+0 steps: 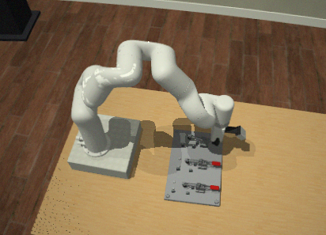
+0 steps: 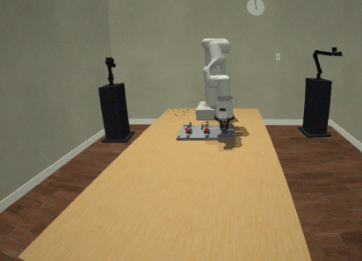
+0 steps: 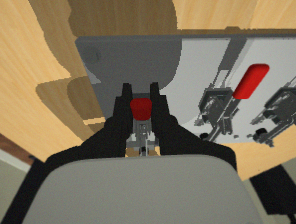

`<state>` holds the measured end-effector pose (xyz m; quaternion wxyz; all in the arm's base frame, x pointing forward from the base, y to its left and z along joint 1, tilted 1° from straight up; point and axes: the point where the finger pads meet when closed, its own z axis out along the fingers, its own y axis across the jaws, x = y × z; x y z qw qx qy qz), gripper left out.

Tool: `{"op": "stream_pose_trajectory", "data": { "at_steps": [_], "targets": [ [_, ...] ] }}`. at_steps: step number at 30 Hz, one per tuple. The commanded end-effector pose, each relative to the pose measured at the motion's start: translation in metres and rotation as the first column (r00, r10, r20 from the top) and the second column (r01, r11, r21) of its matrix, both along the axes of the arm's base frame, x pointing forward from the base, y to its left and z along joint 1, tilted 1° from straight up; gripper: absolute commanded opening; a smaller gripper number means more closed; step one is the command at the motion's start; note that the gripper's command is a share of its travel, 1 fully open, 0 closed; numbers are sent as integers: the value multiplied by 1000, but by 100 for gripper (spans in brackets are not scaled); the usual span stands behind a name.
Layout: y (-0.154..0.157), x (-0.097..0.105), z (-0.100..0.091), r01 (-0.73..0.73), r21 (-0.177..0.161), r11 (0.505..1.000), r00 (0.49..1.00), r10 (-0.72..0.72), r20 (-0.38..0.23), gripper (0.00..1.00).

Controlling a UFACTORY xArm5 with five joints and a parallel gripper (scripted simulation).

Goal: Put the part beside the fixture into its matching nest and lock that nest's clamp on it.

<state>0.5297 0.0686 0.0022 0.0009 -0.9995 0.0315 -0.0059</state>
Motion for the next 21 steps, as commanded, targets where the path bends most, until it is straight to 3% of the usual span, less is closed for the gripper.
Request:
{"op": "stream_pose_trajectory", "data": {
  "at_steps": [1,21],
  "targets": [
    [0,3,-2,0,0,1000,1000,0,2,0],
    [0,8,-12,0,0,1000,1000,0,2,0]
  ]
}}
